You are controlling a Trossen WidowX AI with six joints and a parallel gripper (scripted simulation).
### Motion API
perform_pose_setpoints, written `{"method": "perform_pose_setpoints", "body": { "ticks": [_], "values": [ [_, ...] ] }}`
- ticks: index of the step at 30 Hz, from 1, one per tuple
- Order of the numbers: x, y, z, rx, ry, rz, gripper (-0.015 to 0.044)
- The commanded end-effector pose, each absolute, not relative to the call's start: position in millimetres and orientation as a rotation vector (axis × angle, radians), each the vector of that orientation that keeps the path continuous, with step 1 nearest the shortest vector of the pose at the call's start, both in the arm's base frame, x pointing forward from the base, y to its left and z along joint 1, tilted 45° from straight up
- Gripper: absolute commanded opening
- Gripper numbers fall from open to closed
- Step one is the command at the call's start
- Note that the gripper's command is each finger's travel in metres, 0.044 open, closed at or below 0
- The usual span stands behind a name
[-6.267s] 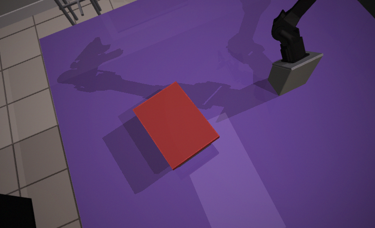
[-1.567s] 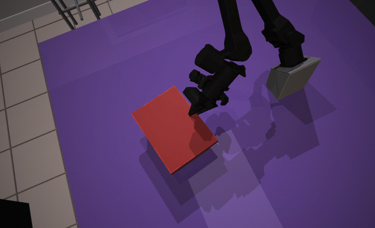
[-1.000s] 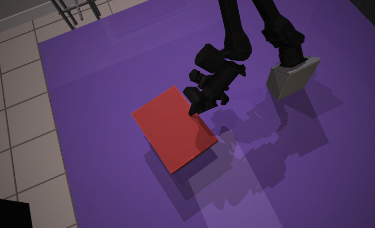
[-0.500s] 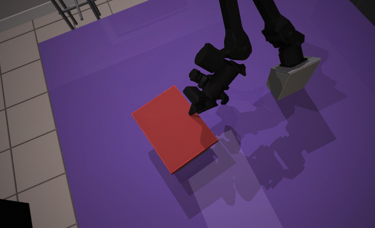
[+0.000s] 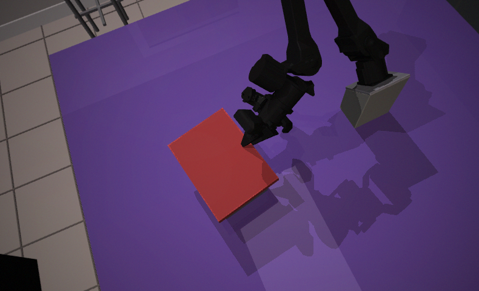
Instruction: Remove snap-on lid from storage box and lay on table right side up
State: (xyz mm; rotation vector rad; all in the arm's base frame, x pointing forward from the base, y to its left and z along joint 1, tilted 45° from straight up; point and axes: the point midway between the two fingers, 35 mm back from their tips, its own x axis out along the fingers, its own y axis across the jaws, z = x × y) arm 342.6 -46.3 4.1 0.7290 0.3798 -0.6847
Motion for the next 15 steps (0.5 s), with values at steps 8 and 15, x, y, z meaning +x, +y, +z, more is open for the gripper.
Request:
{"method": "perform_pose_setpoints", "body": {
  "ticks": [8, 15],
  "values": [
    [343.0, -43.3, 6.8, 0.73, 0.376, -0.683, 0.0],
    [343.1, -42.3, 7.8, 0.73, 0.376, -0.683, 0.0]
  ]
}}
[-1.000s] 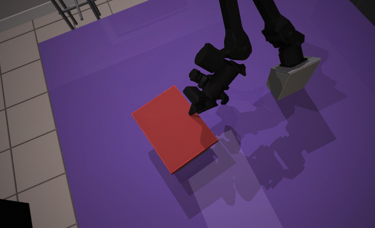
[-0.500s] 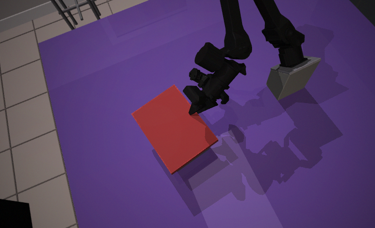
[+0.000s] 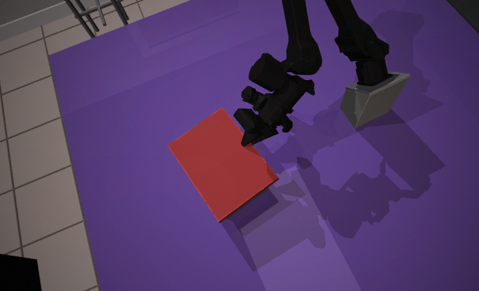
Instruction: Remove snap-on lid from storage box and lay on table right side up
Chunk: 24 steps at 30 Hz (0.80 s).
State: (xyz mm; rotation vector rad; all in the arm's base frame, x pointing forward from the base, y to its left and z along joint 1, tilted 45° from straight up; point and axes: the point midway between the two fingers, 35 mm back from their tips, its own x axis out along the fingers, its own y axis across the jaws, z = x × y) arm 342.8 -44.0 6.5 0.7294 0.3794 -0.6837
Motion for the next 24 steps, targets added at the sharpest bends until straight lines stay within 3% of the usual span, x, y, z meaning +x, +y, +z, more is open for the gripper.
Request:
{"method": "perform_pose_setpoints", "body": {
  "ticks": [1, 24],
  "values": [
    [343.1, -42.2, 7.9, 0.73, 0.376, -0.683, 0.0],
    [344.0, -40.2, 9.6, 0.73, 0.378, -0.681, 0.0]
  ]
}}
